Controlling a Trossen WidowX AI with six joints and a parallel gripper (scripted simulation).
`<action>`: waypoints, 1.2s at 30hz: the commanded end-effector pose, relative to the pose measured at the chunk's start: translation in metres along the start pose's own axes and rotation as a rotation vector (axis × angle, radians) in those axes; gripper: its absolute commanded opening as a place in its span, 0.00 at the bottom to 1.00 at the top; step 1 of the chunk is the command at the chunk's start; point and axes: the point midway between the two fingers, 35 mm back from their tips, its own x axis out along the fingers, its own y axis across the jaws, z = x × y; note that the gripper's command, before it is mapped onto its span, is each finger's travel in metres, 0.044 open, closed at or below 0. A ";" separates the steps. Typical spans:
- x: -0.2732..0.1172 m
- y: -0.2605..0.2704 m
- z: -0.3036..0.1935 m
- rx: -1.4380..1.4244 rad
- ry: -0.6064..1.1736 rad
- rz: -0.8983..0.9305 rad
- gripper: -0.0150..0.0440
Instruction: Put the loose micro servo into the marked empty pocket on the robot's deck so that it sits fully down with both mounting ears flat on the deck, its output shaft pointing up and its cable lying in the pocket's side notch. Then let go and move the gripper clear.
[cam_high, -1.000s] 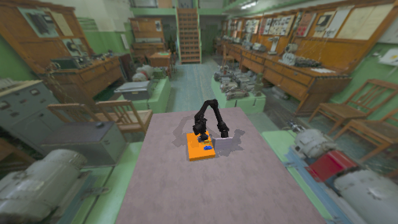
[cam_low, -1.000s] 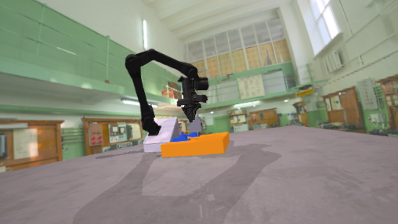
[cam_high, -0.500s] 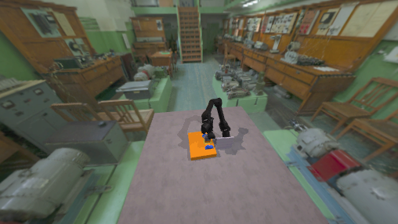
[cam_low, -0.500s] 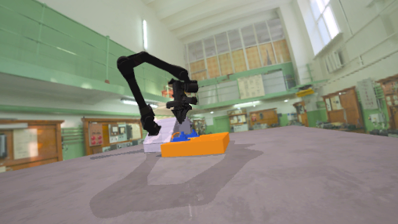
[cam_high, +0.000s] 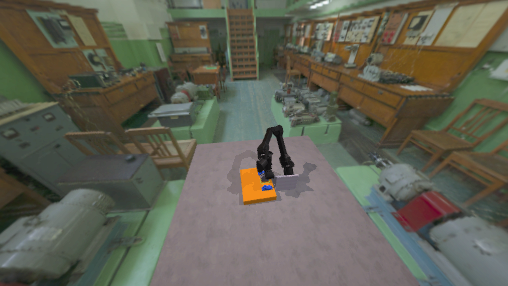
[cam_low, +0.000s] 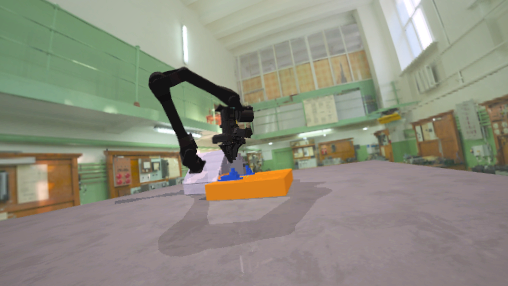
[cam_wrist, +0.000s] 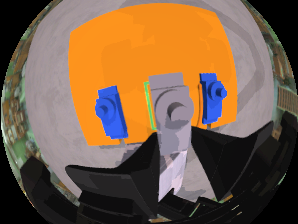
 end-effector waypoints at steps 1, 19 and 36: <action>0.001 0.000 0.001 -0.004 -0.004 -0.001 0.25; 0.014 -0.001 0.001 -0.004 -0.005 -0.002 0.25; 0.031 -0.001 0.001 -0.004 -0.005 -0.003 0.25</action>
